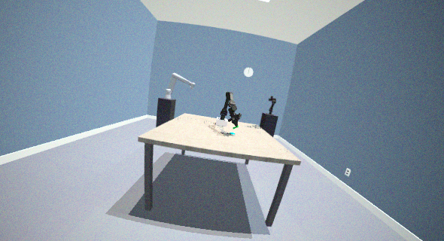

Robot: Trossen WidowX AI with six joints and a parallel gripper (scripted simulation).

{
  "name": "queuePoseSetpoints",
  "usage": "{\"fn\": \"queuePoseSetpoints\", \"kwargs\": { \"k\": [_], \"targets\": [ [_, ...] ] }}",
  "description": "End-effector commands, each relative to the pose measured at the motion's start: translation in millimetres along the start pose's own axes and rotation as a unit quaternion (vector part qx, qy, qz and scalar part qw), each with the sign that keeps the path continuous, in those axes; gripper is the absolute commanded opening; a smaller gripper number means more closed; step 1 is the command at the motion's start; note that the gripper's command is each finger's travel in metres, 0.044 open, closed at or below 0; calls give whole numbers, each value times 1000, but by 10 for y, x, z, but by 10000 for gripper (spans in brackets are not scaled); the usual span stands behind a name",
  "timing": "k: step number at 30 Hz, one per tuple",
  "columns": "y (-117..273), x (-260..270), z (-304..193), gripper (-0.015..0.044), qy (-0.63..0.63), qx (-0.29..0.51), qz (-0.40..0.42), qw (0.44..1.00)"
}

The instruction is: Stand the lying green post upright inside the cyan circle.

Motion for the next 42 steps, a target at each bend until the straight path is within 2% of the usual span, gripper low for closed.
{"fn": "queuePoseSetpoints", "kwargs": {
  "k": [1,42],
  "targets": [
    [-9,-12,-25,22,-6,-16,-1,1000],
    [-60,-87,-326,22,-30,-152,-20,988]
  ]
}}
Point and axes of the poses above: the point midway between the two fingers, 35 mm back from their tips, its own y axis back along the fingers, its own x axis across the jaws, z = x × y, the point moved 10 cm from there along y, back along the fingers, and after that the axes turned 11 degrees about y, right-handed, at the moved point
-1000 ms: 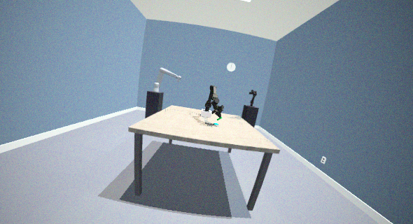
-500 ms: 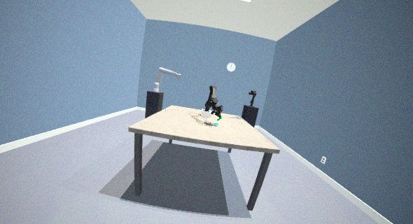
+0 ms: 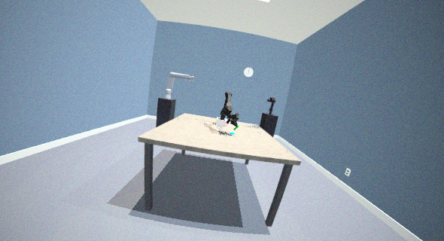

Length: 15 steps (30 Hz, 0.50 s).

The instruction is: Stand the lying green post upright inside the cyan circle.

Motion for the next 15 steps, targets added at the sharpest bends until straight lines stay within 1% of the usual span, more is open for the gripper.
{"fn": "queuePoseSetpoints", "kwargs": {
  "k": [1,15],
  "targets": [
    [8,-3,-27,22,-4,-15,1,1000],
    [46,-9,-125,22,-6,-58,-2,998]
  ]
}}
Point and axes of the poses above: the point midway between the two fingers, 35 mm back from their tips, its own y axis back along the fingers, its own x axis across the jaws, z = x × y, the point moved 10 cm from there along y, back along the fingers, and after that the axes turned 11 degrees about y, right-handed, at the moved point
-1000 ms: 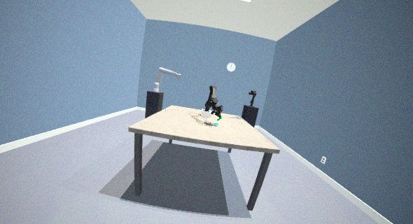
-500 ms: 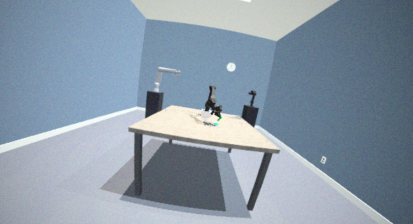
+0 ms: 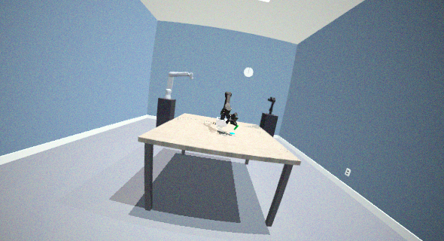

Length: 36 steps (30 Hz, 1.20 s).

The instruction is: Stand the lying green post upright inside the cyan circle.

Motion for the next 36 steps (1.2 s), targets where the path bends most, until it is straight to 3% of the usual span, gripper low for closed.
{"fn": "queuePoseSetpoints", "kwargs": {
  "k": [1,36],
  "targets": [
    [14,1,-25,22,-3,-14,2,1000],
    [182,48,-242,22,6,-114,5,993]
  ]
}}
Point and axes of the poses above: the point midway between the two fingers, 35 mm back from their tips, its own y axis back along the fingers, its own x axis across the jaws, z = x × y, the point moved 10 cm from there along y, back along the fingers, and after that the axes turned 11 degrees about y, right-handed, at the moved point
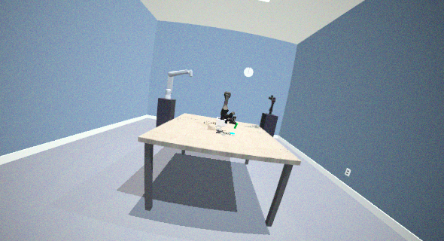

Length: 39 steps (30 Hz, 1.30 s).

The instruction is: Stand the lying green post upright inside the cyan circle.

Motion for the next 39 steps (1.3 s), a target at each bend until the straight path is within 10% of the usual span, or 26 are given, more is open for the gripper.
{"fn": "queuePoseSetpoints", "kwargs": {
  "k": [1,39],
  "targets": [
    [26,12,-18,22,-1,-12,3,1000],
    [306,172,-164,22,27,-103,23,994]
  ]
}}
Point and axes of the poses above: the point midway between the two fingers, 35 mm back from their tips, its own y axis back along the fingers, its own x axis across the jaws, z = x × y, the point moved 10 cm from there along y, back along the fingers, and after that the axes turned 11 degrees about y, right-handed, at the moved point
